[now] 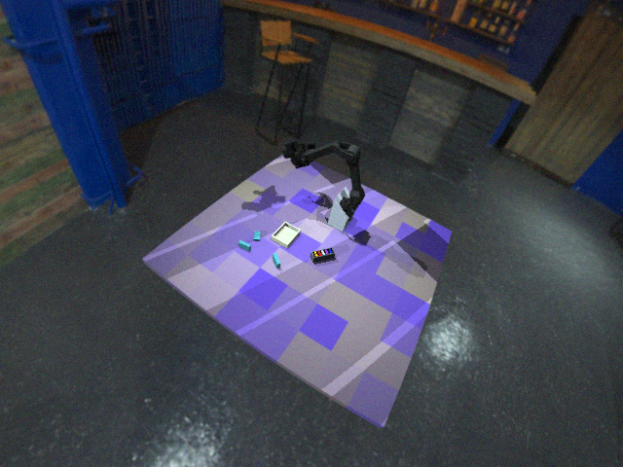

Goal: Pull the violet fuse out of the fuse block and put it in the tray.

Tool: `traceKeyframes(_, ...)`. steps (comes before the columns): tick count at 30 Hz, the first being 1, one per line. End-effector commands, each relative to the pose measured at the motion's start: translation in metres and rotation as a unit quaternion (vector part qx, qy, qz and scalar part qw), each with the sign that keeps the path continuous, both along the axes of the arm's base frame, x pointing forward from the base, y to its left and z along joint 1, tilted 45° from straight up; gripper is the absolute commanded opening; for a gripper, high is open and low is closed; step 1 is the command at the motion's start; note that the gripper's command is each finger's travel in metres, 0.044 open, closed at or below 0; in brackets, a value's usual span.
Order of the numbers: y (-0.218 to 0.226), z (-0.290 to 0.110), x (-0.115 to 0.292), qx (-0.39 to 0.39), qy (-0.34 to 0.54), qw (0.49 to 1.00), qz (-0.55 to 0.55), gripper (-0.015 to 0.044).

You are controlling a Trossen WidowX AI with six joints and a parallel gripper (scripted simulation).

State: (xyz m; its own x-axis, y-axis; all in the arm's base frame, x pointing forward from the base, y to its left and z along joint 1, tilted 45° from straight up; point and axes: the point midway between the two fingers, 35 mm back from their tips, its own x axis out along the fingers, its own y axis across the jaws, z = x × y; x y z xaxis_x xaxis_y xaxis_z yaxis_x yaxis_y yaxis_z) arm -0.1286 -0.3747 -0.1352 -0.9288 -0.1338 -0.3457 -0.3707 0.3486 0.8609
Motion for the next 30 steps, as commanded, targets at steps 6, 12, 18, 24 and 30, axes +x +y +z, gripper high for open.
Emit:
traceKeyframes(6,-0.013,-0.002,0.054,-0.17,-0.123,0.978,-0.016,0.0074)
traceKeyframes(12,-0.013,-0.003,0.122,-0.32,-0.273,0.903,-0.088,0.0074)
traceKeyframes(18,-0.007,-0.002,0.157,-0.374,-0.341,0.85,-0.145,0.0074)
traceKeyframes(24,0.003,-0.001,0.193,-0.414,-0.399,0.79,-0.214,0.0074)
traceKeyframes(30,0.018,0.002,0.227,-0.441,-0.442,0.724,-0.293,0.0074)
